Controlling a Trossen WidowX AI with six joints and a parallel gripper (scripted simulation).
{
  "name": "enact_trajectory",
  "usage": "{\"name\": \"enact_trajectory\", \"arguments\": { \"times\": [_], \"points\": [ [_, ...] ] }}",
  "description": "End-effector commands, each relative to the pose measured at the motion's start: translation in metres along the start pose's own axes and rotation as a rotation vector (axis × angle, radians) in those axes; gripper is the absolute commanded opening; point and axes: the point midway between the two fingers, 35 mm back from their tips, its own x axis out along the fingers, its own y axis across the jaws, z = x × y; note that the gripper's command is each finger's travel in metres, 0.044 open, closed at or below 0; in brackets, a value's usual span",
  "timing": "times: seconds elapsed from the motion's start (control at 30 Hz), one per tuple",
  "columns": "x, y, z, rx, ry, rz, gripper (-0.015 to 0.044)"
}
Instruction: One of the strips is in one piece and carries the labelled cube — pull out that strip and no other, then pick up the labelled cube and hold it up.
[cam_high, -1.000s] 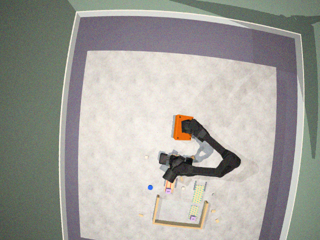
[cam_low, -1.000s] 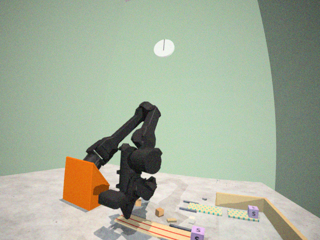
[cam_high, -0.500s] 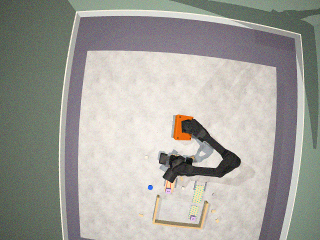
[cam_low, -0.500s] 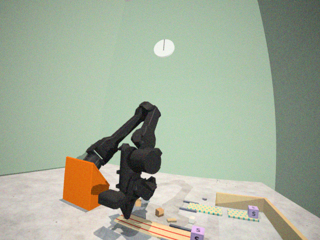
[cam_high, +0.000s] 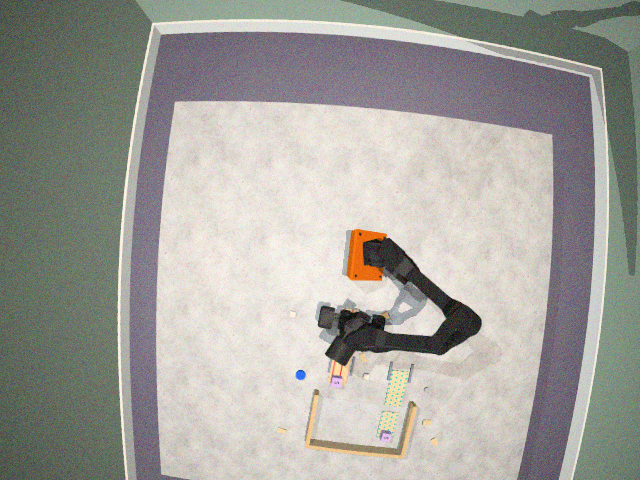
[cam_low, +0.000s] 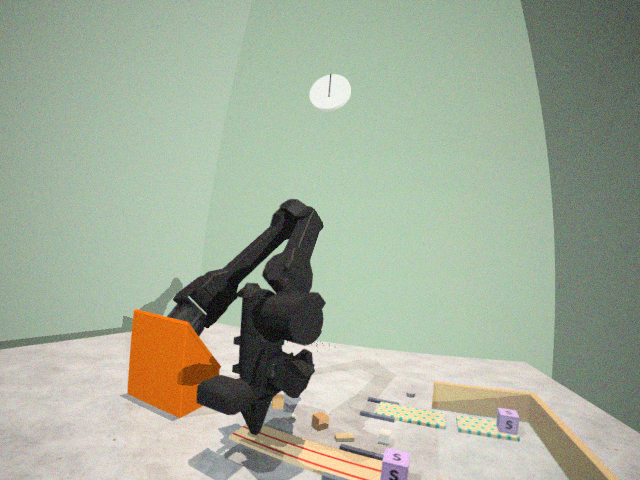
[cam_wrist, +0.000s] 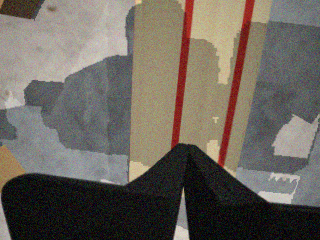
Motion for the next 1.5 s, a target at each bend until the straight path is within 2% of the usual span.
{"name": "enact_trajectory", "arguments": {
  "times": [0.0, 0.17, 0.33, 0.5, 1.07, 1.47],
  "points": [
    [0.004, 0.001, -0.009, 0.01, 0.028, -0.001, 0.0],
    [0.004, 0.001, -0.009, 0.01, 0.028, -0.001, 0.0],
    [-0.04, 0.0, 0.002, 0.009, 0.026, -0.003, 0.0],
    [-0.042, 0.0, 0.002, 0.01, 0.027, -0.003, 0.0],
    [-0.045, -0.001, 0.063, -0.018, 0.025, -0.002, 0.044],
    [-0.05, -0.001, 0.103, -0.019, 0.024, -0.003, 0.044]
  ]
}}
